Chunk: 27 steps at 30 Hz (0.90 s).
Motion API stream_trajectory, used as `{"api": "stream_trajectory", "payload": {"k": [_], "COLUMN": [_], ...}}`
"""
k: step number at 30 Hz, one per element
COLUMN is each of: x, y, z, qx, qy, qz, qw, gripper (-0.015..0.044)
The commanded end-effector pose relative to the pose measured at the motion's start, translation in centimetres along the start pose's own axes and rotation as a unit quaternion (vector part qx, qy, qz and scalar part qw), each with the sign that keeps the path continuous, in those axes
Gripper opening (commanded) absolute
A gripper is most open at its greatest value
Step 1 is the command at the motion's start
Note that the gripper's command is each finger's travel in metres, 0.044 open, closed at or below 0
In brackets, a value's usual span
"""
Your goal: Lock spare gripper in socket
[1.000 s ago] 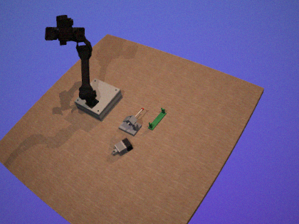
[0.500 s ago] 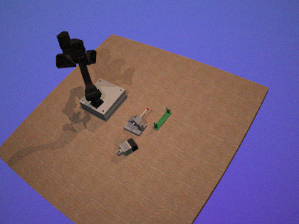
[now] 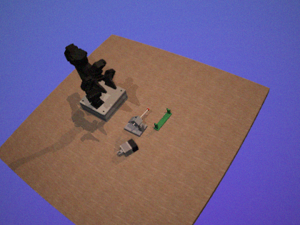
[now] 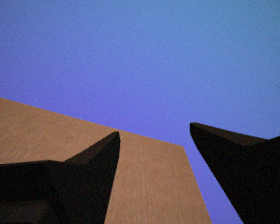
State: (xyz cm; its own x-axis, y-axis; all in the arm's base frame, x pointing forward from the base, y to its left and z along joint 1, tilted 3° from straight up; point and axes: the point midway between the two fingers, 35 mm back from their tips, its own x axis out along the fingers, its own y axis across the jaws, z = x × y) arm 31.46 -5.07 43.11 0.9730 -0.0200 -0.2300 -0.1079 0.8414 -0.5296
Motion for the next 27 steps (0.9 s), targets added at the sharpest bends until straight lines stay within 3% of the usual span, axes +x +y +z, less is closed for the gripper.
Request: {"api": "stream_trajectory", "payload": {"k": [1,14,27], "x": [2.5,6.8,6.0], "y": [3.1,14.3,25.1], "z": [-1.8,-6.4,-11.0], "qx": [-0.029,-0.162,-0.332], "qy": [0.043,0.15,0.219], "qz": [0.06,0.254,0.437], "qw": [0.997,0.942,0.807], "gripper": [0.03,0.03,0.03]}}
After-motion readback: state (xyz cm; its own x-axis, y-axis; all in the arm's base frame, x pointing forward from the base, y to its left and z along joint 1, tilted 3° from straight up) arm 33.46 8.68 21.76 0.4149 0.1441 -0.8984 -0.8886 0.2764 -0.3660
